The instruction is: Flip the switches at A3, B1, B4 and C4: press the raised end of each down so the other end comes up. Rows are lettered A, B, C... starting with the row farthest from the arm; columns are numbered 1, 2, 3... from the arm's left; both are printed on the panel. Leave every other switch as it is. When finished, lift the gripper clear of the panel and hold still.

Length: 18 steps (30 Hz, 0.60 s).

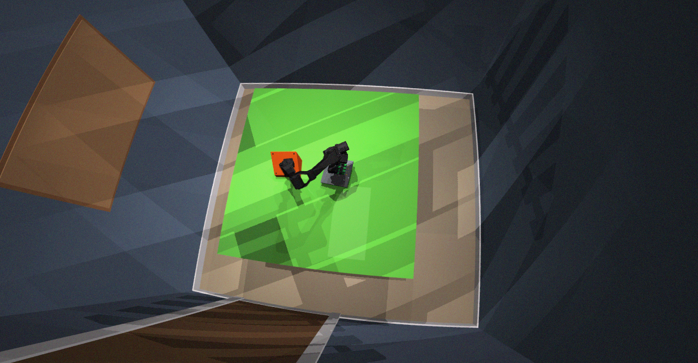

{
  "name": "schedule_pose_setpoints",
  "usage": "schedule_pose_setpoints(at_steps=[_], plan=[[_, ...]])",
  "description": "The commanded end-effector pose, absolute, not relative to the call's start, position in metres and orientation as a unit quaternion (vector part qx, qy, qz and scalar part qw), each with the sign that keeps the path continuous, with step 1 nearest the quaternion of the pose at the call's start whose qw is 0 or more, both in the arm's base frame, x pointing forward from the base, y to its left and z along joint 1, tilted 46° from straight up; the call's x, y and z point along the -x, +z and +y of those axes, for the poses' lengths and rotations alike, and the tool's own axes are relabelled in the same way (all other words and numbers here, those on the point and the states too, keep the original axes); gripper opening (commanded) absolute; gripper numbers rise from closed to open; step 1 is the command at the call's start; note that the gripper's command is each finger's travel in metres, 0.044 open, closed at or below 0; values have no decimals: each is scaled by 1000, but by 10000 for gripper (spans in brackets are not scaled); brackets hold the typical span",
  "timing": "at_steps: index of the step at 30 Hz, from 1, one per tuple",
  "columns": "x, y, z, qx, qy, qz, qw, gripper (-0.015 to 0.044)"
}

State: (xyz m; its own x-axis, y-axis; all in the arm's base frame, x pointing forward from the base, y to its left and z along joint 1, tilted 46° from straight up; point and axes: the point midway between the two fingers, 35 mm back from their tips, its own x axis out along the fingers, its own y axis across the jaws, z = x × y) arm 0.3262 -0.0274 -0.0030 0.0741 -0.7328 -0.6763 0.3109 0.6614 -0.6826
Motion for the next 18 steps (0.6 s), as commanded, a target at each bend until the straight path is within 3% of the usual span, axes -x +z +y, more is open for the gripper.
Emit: schedule_pose_setpoints(at_steps=[1, 18], plan=[[-325, -7, -33, 189, -368, 574, 707, 0], [-325, -9, -35, 189, -368, 574, 707, 0]])
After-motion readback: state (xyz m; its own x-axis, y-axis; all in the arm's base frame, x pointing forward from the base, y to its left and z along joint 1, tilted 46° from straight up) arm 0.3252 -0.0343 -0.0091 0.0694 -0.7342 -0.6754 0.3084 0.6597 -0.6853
